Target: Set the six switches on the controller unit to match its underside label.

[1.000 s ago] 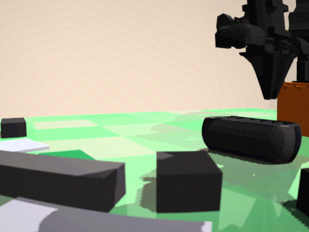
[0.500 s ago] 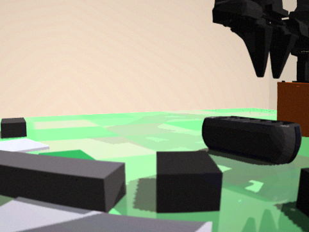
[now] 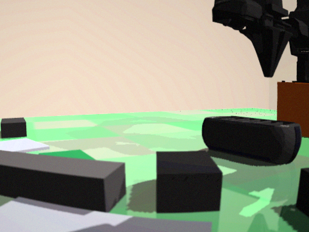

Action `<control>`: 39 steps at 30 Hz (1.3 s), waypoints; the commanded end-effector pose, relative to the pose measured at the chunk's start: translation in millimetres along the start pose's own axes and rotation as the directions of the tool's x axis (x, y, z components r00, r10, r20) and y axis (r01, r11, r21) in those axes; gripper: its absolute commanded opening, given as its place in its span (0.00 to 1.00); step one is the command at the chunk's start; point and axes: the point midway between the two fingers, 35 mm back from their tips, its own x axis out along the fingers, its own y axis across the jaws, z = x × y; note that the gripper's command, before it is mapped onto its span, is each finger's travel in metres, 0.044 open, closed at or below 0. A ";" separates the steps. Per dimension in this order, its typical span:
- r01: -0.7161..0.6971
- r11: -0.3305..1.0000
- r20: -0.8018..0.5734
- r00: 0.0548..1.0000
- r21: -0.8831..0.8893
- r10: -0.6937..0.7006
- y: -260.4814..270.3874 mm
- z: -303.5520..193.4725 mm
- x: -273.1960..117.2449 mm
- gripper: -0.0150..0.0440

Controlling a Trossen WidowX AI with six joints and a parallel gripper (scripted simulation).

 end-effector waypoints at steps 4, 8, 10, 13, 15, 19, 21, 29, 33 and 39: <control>0.000 1.000 0.000 1.000 0.000 0.000 0.0 0.0 0.0 0.30; 0.000 1.000 0.000 1.000 0.000 0.000 0.0 0.0 0.0 0.48; 0.000 1.000 0.000 1.000 0.000 0.000 0.0 0.0 0.0 0.57; 0.000 1.000 0.000 1.000 0.000 0.000 0.0 0.0 0.0 0.70; 0.000 1.000 0.000 1.000 0.000 0.000 0.0 0.0 0.0 0.79; 0.000 1.000 0.000 1.000 0.000 0.000 0.0 0.0 0.0 0.97; 0.000 1.000 0.000 1.000 0.000 0.000 0.0 0.0 0.0 1.00; -0.111 0.993 -0.005 0.994 -0.031 0.111 -4.0 21.5 23.0 0.69; -0.228 0.973 0.003 0.974 -0.023 0.228 -10.9 41.3 42.3 0.51; -0.293 0.956 0.012 0.956 -0.004 0.293 -15.6 50.9 50.9 0.25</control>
